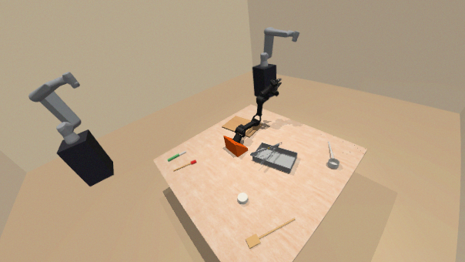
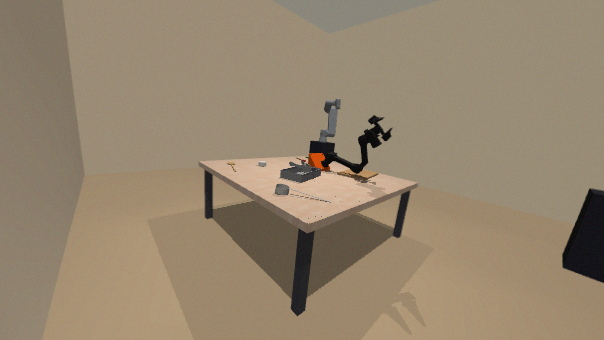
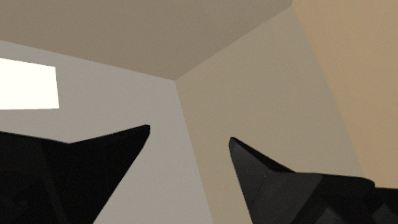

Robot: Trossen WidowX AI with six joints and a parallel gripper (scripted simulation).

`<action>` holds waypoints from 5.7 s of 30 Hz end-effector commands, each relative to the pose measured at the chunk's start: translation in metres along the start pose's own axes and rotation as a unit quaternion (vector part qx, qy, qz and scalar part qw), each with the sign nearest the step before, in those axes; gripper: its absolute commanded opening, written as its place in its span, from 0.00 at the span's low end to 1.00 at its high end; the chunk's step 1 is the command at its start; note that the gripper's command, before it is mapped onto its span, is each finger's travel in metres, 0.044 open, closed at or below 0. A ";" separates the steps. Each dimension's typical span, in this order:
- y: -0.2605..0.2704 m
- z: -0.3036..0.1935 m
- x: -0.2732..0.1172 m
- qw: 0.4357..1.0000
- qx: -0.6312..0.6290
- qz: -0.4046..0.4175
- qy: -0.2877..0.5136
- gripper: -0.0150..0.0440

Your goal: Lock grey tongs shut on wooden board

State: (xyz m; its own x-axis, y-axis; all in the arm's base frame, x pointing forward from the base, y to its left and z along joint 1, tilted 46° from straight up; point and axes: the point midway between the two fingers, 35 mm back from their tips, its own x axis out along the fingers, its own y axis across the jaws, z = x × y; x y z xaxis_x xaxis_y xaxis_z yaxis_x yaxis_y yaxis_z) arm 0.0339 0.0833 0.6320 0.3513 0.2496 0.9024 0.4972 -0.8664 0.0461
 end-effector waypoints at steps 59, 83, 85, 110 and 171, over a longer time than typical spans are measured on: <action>0.349 0.282 -0.194 0.564 0.484 0.621 -0.248 1.00; 0.182 0.399 -0.360 -0.121 0.505 0.697 -0.495 1.00; 0.182 0.399 -0.360 -0.121 0.505 0.697 -0.495 1.00; 0.166 0.402 -0.362 -0.120 0.503 0.698 -0.496 1.00; 0.109 0.449 -0.399 -0.117 0.504 0.696 -0.499 0.84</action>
State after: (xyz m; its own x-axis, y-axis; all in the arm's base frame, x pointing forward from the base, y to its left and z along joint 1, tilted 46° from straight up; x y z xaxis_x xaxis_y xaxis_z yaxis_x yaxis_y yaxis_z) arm 0.3046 0.0836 0.0845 -0.0314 0.7129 -0.7005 -0.9995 -0.0238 0.0205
